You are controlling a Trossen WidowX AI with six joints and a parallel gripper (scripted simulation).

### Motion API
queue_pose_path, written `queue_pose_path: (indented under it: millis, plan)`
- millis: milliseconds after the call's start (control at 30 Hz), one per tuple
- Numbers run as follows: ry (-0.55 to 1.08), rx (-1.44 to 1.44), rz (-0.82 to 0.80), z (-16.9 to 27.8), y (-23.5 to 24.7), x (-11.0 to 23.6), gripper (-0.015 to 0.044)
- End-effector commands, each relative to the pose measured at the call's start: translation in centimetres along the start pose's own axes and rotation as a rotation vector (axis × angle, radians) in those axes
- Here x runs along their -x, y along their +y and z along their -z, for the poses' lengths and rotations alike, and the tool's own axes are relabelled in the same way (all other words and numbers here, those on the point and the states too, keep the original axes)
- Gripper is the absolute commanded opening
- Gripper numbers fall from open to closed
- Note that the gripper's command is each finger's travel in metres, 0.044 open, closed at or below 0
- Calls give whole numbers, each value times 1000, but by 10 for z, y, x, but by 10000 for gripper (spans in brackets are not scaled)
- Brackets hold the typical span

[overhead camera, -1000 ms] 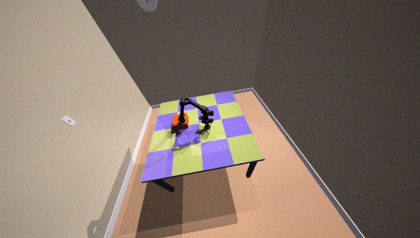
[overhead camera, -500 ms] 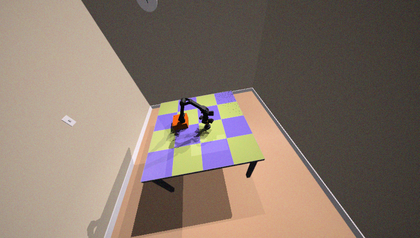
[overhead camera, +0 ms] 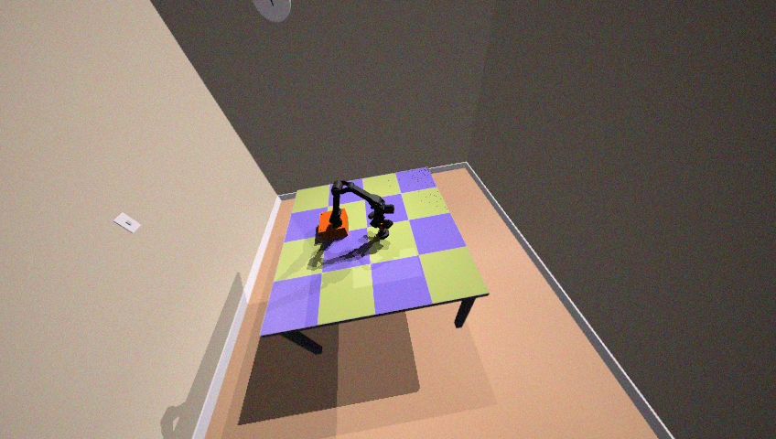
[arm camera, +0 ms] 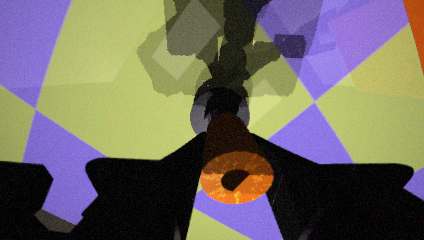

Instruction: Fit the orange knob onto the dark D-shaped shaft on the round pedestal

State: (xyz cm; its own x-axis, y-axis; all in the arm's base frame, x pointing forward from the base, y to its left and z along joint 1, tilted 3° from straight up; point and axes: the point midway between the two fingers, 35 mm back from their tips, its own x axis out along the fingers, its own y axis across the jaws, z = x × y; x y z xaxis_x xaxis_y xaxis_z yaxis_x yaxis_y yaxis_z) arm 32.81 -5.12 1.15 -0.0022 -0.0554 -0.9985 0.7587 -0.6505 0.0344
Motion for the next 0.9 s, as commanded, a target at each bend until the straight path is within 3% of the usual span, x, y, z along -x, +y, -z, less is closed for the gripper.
queue_pose_path:
  millis: [0, 867]
  plan:
    - [3, -23, -10, -1, 0, 2, 0]
    - [4, -23, -10, 4, 7, -2, 0]
